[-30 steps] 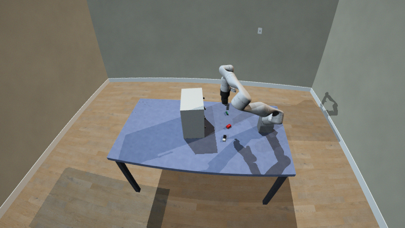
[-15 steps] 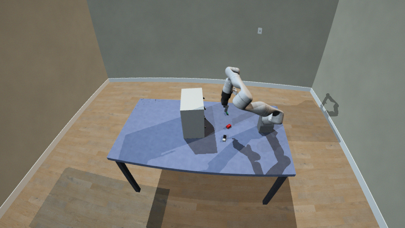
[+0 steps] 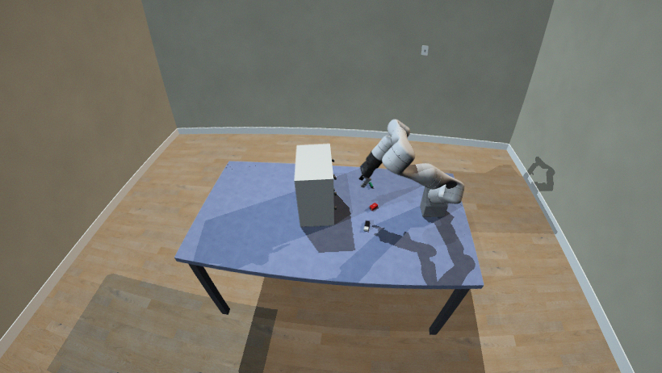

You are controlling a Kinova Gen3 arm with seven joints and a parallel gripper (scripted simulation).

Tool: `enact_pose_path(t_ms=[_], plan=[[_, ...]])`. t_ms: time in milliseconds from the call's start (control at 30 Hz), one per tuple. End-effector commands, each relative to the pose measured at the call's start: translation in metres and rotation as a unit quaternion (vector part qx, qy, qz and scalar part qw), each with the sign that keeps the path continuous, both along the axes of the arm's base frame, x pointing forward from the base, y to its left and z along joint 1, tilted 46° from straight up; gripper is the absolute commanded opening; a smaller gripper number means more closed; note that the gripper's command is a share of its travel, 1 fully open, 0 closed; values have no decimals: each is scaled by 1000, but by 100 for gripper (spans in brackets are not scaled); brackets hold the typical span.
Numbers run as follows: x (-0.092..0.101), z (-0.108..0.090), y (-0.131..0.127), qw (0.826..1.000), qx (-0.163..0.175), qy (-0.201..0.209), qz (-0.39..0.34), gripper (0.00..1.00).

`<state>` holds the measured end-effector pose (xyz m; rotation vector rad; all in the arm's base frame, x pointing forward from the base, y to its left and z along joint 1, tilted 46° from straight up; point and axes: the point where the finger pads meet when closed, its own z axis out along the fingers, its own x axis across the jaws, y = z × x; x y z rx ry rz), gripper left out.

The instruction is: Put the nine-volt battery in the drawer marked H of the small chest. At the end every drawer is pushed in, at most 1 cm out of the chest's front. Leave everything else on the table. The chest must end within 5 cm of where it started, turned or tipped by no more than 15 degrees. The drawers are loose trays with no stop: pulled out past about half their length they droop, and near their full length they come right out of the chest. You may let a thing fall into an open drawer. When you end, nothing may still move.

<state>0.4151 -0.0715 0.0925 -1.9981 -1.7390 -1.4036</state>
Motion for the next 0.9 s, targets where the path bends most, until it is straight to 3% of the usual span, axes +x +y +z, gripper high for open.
enact_pose_path(t_ms=[0,467,867], plan=[[-2,-7,0,1000,3,-15,-24,100],[15,-27,21,982,19,-125,-139,100],[25,-36,32,962,27,-184,-199,100]])
